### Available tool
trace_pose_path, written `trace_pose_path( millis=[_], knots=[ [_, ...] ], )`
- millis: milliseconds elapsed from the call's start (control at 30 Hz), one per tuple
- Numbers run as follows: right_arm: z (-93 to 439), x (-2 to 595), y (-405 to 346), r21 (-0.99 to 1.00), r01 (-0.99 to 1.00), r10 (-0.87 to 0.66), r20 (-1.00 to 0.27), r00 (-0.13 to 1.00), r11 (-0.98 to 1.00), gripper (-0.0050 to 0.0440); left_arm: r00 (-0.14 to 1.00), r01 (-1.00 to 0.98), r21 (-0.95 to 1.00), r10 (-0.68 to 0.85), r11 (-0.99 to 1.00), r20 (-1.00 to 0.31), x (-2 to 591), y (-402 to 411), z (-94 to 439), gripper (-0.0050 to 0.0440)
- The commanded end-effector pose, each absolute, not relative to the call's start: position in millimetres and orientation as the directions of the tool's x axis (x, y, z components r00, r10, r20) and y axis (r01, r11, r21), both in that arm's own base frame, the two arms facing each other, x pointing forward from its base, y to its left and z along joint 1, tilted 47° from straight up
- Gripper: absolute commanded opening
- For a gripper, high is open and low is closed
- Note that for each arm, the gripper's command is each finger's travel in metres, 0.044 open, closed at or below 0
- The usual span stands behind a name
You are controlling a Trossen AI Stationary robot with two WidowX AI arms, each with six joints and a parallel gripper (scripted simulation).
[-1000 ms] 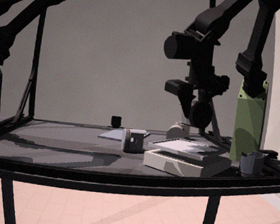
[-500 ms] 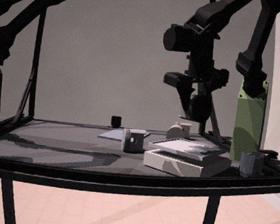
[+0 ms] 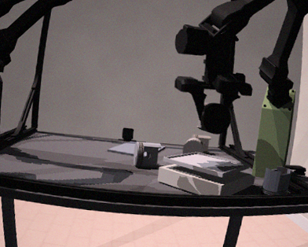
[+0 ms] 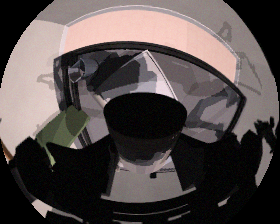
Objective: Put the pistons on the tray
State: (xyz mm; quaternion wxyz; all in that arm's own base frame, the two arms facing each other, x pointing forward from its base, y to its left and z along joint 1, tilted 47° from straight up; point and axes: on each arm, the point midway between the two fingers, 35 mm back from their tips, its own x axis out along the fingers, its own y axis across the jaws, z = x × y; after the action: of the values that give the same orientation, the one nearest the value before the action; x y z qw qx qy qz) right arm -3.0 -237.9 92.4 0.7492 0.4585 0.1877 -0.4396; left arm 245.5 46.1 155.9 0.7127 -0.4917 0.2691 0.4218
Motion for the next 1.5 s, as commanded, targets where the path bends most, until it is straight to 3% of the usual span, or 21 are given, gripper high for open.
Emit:
trace_pose_path(
  millis=[0,867,1467],
  knots=[
    [92.6,-2.4,-237.7,0.525,0.829,-0.486,-0.682,0.547,0.196,0.0440,0.500,-0.865,-0.440,0.348,0.242,-0.793,246.4,44.9,157.8,0.0158],
    [92.6,-2.4,-237.7,0.525,0.829,-0.486,-0.682,0.547,0.196,0.0440,0.508,-0.703,-0.063,0.438,0.708,-0.741,246.4,44.9,157.8,0.0158],
    [92.6,-2.4,-237.7,0.525,0.829,-0.486,-0.682,0.547,0.196,0.0440,0.540,-0.455,0.237,0.478,0.858,-0.693,246.4,44.9,157.8,0.0158]
  ],
)
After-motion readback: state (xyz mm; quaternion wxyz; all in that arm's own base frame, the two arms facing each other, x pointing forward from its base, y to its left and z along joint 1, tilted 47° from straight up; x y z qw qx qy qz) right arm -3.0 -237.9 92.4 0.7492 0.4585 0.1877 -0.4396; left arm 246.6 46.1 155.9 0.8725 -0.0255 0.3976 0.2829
